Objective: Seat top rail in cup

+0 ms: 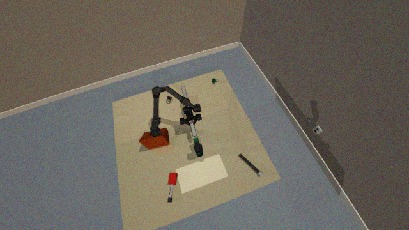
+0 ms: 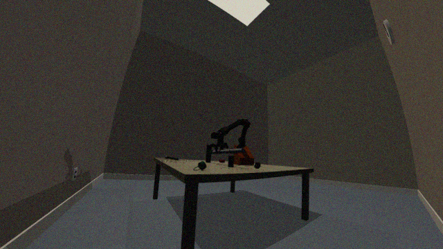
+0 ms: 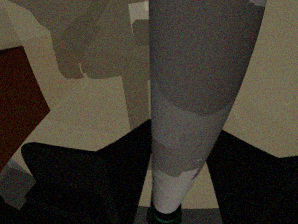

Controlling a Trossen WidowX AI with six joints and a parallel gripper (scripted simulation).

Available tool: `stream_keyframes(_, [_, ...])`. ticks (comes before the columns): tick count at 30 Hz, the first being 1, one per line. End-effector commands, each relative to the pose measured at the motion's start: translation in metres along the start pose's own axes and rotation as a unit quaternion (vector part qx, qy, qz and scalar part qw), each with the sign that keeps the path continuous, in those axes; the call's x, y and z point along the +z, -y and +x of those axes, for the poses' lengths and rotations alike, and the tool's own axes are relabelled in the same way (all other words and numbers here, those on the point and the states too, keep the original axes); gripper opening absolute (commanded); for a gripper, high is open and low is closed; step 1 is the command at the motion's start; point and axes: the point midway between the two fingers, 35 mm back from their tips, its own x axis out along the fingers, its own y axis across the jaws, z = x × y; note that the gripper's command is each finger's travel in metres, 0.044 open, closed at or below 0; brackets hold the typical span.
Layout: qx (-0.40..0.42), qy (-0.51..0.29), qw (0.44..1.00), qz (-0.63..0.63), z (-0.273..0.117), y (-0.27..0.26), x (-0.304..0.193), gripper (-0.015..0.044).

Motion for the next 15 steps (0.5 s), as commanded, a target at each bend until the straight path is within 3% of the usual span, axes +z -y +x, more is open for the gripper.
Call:
stream_keyframes(1, [-0.004,-0.006,1.0,0.001,-0.0039,0.0036,-0.0064,0.0])
stream_keyframes(15, [-0.003,-0.005,1.0,0.0,-0.0048,0.0054,-0.0135,0.0])
